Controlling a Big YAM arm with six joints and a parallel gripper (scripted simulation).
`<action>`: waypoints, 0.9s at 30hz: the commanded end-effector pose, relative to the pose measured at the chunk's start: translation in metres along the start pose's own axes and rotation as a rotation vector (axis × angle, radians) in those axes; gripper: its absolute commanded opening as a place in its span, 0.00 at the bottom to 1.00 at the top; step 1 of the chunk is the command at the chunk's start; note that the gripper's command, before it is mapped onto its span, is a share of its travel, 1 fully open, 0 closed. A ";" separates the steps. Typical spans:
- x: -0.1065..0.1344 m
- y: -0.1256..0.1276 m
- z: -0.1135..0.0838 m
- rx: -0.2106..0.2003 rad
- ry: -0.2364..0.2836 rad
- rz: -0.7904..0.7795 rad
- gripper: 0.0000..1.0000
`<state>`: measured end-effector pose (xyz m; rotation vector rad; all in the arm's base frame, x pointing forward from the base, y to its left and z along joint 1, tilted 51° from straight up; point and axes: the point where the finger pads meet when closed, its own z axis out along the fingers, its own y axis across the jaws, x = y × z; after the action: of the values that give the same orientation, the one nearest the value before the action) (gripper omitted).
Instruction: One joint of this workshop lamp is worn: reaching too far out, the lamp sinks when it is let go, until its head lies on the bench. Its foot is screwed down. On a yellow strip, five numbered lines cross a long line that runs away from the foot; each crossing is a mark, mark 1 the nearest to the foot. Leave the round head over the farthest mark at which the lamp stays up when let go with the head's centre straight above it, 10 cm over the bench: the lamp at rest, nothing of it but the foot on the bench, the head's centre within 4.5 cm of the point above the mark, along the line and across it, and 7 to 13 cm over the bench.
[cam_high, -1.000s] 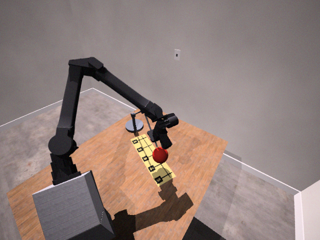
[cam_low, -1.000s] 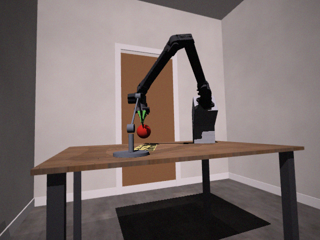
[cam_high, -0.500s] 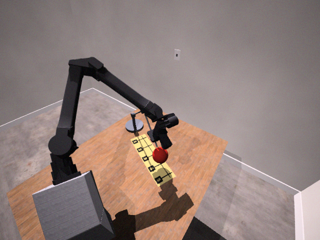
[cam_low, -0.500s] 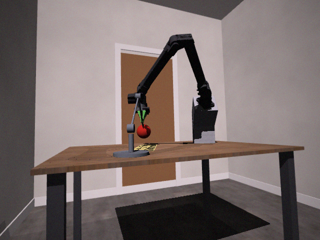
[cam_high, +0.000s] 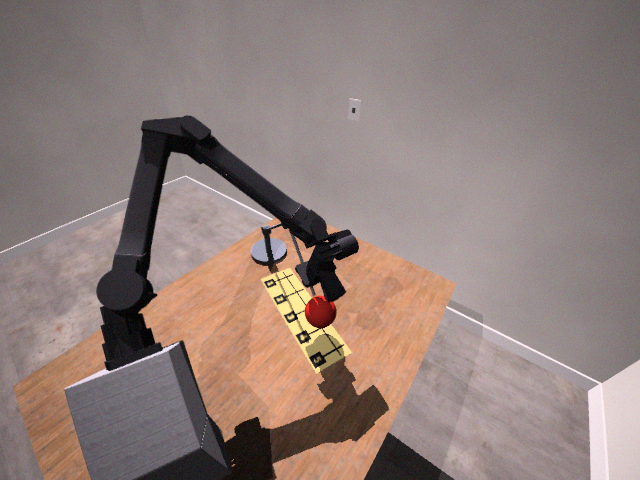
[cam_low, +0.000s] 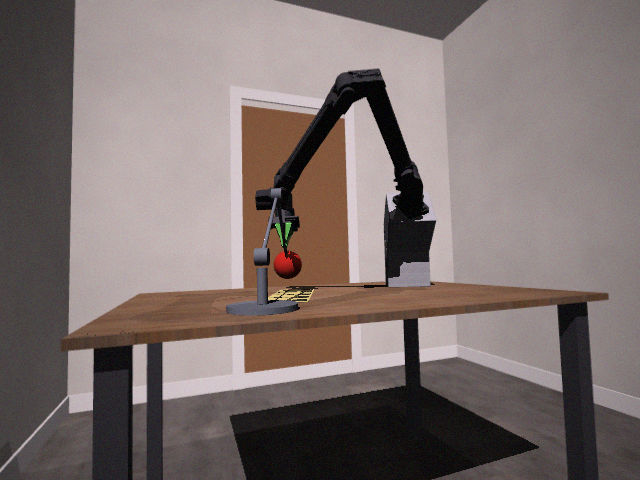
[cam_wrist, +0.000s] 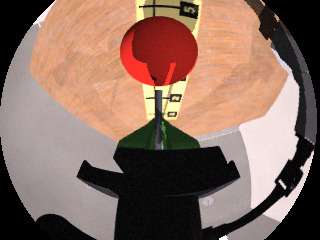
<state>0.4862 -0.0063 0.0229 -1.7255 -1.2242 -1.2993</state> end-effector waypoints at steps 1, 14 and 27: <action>-0.032 0.003 -0.014 -0.033 -0.032 0.011 0.00; -0.034 0.004 -0.009 -0.020 -0.018 0.002 0.00; -0.037 0.004 -0.003 -0.011 -0.007 -0.003 0.00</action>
<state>0.4895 0.0007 0.0141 -1.6849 -1.2284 -1.3079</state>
